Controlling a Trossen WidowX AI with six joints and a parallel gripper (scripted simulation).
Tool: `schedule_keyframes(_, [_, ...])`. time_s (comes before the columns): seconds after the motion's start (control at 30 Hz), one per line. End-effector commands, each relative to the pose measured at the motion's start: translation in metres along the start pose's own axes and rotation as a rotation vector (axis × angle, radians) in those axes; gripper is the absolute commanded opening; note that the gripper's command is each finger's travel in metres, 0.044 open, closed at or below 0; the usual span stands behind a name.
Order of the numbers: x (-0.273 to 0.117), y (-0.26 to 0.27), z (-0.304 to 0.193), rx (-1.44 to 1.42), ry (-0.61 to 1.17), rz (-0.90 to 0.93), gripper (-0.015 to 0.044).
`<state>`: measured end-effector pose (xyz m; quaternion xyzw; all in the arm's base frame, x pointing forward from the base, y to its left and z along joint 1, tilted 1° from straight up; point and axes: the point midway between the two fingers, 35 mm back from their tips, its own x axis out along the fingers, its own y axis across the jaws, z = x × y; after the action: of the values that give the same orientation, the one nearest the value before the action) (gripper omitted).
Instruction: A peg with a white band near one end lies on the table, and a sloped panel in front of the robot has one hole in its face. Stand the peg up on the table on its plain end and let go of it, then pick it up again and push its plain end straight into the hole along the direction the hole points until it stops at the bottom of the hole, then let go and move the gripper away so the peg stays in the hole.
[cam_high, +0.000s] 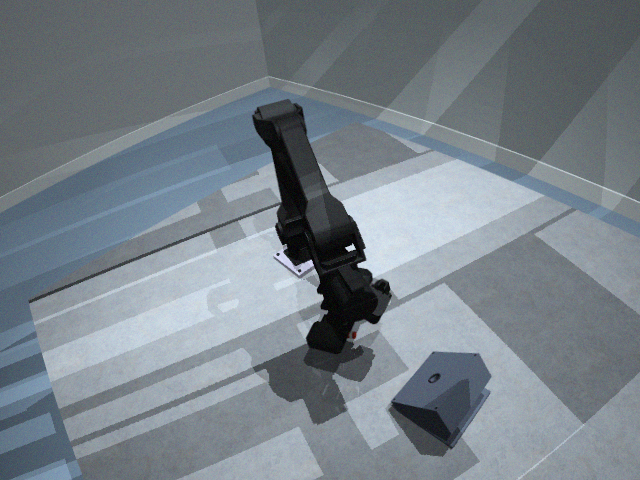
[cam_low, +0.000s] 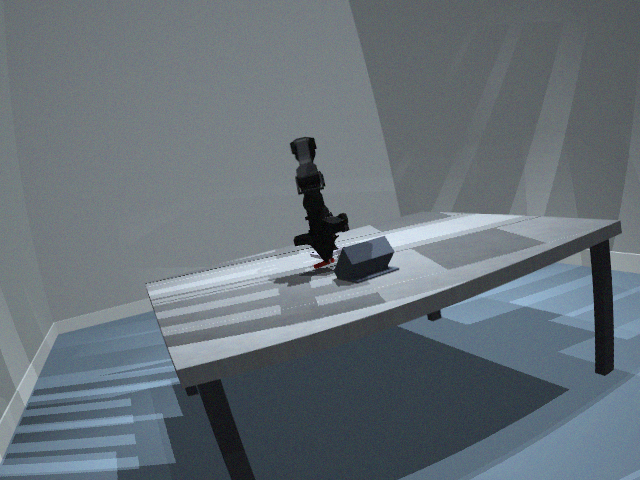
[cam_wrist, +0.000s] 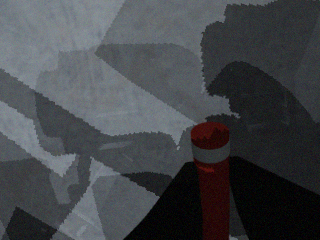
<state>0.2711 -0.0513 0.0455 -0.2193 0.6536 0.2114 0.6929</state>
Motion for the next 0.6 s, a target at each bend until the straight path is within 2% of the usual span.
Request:
schedule_keyframes(0.0, [-0.0018, 0.0009, -0.0027, -0.001, -0.040, 0.003, 0.0051])
schedule_keyframes(0.57, [-0.0099, 0.0007, -0.0108, -0.001, -0.186, 0.003, 0.0051])
